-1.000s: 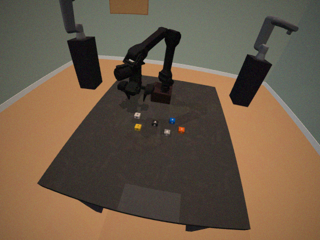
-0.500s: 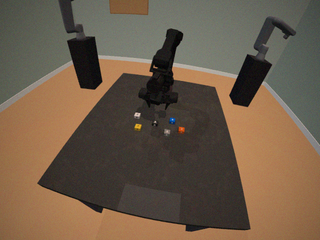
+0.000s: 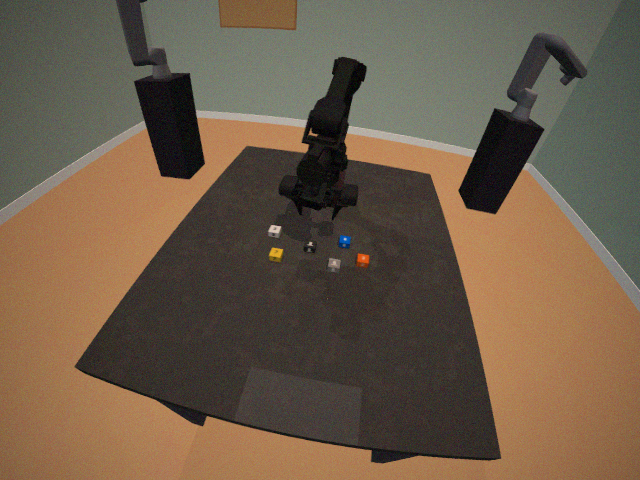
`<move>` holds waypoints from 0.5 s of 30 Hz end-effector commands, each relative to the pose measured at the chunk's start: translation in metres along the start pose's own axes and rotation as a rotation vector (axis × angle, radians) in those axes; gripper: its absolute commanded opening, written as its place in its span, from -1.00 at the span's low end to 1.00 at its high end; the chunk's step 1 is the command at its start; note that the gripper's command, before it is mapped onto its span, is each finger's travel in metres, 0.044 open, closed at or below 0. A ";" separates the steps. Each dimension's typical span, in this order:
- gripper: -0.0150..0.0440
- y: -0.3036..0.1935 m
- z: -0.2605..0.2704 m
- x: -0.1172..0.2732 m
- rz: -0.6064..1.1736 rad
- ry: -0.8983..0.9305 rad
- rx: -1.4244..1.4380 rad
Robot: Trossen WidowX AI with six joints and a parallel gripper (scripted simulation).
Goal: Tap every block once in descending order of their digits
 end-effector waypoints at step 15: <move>0.86 -0.019 0.093 0.001 -0.002 0.006 -0.008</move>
Point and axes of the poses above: the point midway between the two fingers, 35 mm back from their tips, its own x axis back along the fingers, its own z axis across the jaws, y = z × x, the point moved 7 cm from there along x, back along the fingers, and after that the axes turned 15 degrees about x, right-handed, at the moved point
